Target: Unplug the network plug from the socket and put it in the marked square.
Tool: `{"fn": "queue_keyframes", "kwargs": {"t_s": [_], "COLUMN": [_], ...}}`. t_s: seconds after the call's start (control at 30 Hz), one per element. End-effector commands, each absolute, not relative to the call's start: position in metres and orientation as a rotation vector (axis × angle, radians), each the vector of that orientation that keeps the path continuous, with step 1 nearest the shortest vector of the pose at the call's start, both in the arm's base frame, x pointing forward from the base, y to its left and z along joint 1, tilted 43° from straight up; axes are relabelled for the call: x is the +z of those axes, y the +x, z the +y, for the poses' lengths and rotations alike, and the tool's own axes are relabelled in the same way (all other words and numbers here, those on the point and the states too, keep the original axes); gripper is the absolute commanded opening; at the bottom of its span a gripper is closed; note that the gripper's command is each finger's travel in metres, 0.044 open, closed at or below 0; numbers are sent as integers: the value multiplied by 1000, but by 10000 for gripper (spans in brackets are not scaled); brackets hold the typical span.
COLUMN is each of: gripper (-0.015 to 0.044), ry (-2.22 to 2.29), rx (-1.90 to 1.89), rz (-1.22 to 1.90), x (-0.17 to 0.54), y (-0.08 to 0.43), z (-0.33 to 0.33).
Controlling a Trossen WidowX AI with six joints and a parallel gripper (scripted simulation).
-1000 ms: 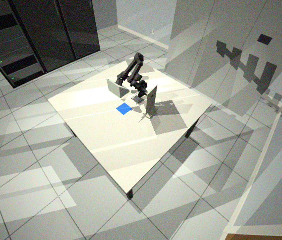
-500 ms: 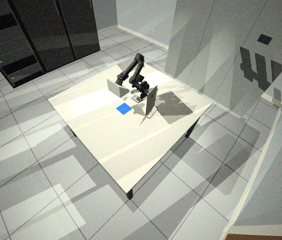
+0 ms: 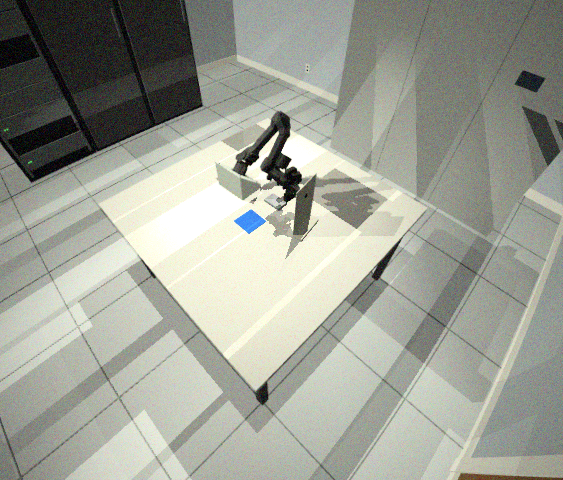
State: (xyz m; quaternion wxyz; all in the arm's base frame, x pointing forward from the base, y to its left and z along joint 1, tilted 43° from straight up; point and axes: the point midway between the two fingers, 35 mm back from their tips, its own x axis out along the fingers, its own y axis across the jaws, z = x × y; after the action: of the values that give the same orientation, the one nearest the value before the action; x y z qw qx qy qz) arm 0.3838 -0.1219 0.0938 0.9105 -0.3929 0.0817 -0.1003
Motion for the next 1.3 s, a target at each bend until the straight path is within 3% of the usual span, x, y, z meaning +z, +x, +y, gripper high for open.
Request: {"fn": "queue_keyframes", "kwargs": {"t_s": [0.0, 0.13, 1.27], "gripper": [24, 0, 0], "ry": [-813, -813, -813], "rx": [-205, -205, -204], "rz": [172, 172, 173], "x": [93, 93, 91], "y": [384, 384, 366], "z": [-122, -122, -120]}}
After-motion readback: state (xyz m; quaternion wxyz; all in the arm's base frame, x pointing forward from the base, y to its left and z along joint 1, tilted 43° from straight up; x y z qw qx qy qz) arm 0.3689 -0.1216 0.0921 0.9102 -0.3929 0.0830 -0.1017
